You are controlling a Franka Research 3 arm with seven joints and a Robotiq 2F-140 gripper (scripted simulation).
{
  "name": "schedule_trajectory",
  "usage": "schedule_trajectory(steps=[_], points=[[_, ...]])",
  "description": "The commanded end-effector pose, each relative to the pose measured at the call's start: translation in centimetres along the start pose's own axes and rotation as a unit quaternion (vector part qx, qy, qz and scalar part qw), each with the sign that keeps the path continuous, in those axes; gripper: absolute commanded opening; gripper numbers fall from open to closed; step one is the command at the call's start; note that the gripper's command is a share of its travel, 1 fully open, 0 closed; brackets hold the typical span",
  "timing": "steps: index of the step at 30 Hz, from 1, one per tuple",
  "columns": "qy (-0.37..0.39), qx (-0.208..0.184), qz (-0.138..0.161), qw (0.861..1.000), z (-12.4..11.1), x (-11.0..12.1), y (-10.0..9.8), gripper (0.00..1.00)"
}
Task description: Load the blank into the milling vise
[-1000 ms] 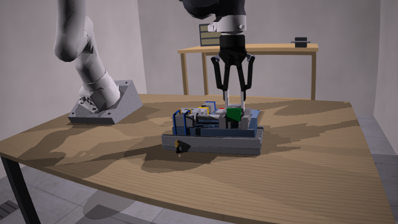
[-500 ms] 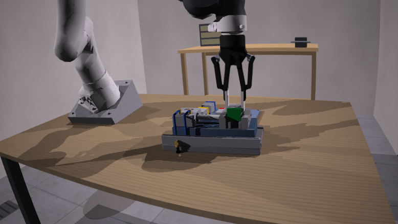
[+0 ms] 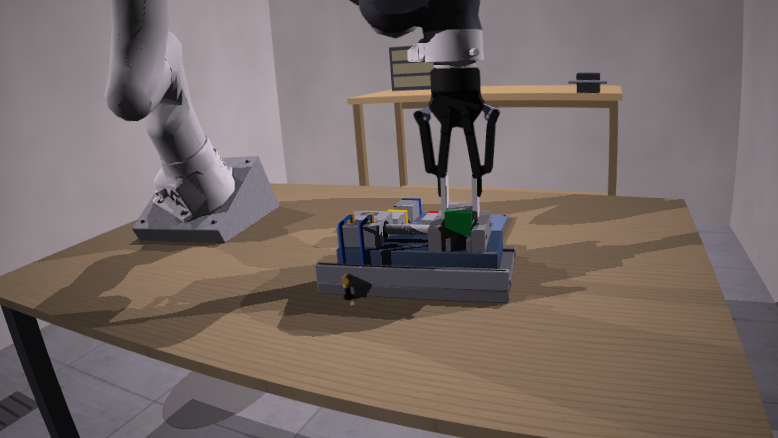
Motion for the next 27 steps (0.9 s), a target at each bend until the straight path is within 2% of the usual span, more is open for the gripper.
schedule_trajectory(steps=[1, 27], points=[[0.003, 0.002, -0.003, 1.0, 0.4, 0.25, -0.37, 0.0], [0.003, 0.002, -0.003, 1.0, 0.49, 0.37, -0.56, 0.0]])
Point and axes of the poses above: the point where the finger pads meet when closed, its own y axis out along the fingers, its own x axis across the jaws, z = x × y, the point moved 2 cm from there along -y, back along the fingers, and after that the axes turned 9 degrees about y, right-handed, at the moved point
